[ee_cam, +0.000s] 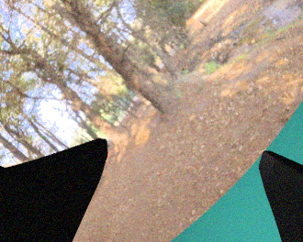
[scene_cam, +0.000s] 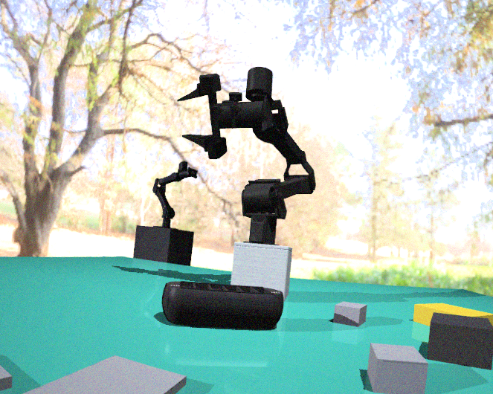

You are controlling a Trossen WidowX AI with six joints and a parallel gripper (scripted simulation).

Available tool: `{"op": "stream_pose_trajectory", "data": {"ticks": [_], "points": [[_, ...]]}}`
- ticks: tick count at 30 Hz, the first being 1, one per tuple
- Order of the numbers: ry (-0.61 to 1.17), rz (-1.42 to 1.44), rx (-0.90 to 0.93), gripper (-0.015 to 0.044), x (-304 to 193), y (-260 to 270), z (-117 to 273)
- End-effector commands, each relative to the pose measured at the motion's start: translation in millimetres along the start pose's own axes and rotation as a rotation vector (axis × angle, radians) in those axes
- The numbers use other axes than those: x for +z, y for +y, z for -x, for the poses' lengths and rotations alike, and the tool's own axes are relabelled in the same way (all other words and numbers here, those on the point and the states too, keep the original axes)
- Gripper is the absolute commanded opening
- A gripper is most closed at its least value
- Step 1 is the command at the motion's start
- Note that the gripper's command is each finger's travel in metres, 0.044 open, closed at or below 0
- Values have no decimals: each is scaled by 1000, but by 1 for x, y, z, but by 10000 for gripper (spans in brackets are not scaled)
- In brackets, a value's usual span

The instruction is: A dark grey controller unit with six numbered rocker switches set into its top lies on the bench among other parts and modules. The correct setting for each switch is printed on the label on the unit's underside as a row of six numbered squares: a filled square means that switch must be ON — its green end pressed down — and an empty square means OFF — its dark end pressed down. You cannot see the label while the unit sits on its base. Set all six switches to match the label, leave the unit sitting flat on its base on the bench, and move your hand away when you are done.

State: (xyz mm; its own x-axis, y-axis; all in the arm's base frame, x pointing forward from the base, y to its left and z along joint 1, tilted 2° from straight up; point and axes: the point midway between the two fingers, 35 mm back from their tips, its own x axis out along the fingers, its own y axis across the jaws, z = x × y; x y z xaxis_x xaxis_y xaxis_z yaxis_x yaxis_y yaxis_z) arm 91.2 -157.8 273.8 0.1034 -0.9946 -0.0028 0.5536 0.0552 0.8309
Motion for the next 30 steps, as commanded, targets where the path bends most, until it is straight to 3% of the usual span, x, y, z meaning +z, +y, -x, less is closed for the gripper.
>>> {"op": "stream_pose_trajectory", "data": {"ticks": [1,5,15,23,30], "points": [[0,0,0,374,0,0,0],[40,25,18,269,-11,3,0],[690,383,163,6,-173,-3,40],[1241,646,84,0,-259,-73,115],[1687,846,-159,0,-275,-155,189]]}}
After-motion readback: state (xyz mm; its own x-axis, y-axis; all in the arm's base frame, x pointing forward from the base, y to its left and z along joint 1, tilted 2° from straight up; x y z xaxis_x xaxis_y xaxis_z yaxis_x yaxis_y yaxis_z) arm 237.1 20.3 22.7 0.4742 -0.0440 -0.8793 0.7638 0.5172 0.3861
